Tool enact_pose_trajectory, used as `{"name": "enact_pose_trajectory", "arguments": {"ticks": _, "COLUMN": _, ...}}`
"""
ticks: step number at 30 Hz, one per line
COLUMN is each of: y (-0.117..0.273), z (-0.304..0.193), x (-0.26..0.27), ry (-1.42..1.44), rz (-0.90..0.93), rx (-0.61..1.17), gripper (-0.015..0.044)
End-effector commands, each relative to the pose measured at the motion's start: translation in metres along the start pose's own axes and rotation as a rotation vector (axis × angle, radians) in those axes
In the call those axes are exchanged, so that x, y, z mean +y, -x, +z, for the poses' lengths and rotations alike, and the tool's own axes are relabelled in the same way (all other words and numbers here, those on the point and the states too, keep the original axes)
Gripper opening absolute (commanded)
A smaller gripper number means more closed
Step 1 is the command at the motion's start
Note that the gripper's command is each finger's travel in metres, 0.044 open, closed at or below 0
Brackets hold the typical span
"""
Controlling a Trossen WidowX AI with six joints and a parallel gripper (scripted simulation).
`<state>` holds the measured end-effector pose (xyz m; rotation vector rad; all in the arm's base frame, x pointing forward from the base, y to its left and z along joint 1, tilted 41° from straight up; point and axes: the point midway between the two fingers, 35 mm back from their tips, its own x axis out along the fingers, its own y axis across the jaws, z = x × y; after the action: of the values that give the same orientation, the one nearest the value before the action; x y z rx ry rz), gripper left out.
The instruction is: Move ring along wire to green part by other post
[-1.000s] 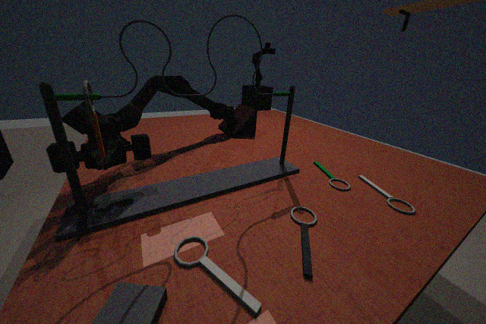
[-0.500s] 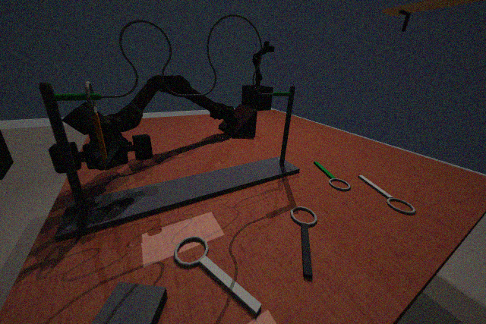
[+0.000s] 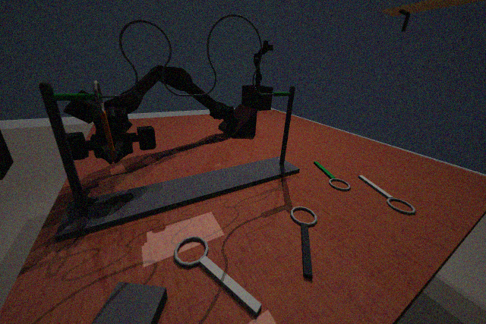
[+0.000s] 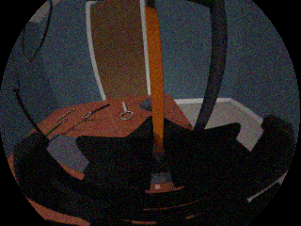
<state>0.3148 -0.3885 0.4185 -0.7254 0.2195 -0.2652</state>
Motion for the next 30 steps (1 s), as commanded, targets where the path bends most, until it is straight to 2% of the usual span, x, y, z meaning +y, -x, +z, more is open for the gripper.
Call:
{"name": "enact_pose_trajectory", "arguments": {"ticks": 1, "y": 0.009, "z": 0.002, "x": 0.004, "ry": 0.005, "rz": 0.000, "rx": 0.062, "gripper": -0.0150}}
{"name": "enact_pose_trajectory", "arguments": {"ticks": 16, "y": 0.041, "z": 0.008, "x": 0.026, "ry": -0.048, "rz": 0.022, "rx": 0.316, "gripper": -0.0150}}
{"name": "enact_pose_trajectory", "arguments": {"ticks": 30, "y": 0.043, "z": 0.011, "x": 0.060, "ry": -0.217, "rz": 0.088, "rx": 0.319, "gripper": -0.0150}}
